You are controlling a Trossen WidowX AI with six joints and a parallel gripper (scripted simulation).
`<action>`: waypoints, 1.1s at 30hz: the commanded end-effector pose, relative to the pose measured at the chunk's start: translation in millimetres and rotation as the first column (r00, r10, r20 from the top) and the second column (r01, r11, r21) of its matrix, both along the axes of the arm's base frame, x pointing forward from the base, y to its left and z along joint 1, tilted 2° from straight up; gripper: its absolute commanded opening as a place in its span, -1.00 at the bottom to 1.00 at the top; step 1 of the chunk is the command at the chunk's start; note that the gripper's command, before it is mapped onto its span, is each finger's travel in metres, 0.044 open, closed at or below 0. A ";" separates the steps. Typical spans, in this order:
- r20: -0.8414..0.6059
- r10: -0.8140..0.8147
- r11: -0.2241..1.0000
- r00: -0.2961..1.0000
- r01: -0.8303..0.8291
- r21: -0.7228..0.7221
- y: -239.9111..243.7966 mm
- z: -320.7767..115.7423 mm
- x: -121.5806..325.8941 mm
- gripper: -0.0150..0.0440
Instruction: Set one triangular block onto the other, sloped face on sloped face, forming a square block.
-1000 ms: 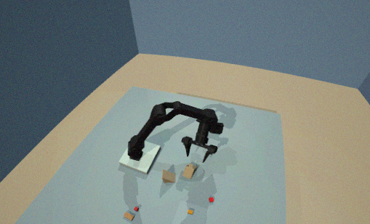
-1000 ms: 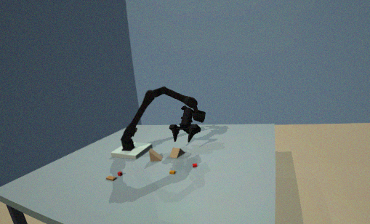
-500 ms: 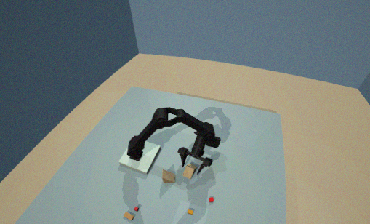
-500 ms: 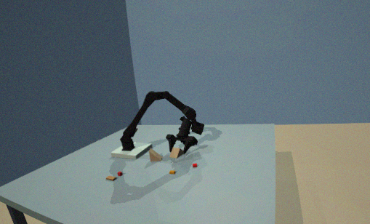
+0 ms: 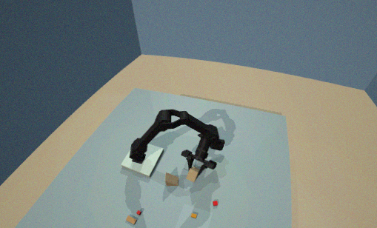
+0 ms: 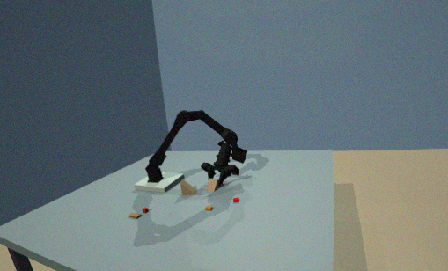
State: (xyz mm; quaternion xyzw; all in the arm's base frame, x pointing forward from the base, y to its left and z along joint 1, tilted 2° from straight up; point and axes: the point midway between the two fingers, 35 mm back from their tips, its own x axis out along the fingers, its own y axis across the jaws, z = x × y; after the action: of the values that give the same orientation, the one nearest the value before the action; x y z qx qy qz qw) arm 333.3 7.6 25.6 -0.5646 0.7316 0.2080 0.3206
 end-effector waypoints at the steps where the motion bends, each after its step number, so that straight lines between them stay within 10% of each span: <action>1: 0.001 0.000 1.000 1.000 0.000 0.001 0.1 0.1 0.1 0.02; 7: 0.002 0.007 1.000 1.000 -0.007 0.003 0.7 10.7 0.7 -0.49; 33: 0.033 0.041 0.999 0.999 -0.042 0.025 2.7 97.3 -6.6 -0.49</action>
State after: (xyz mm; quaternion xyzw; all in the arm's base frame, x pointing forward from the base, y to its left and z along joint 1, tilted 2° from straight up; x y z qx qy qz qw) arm 326.9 10.5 123.2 -0.5836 0.7093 0.2213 0.3277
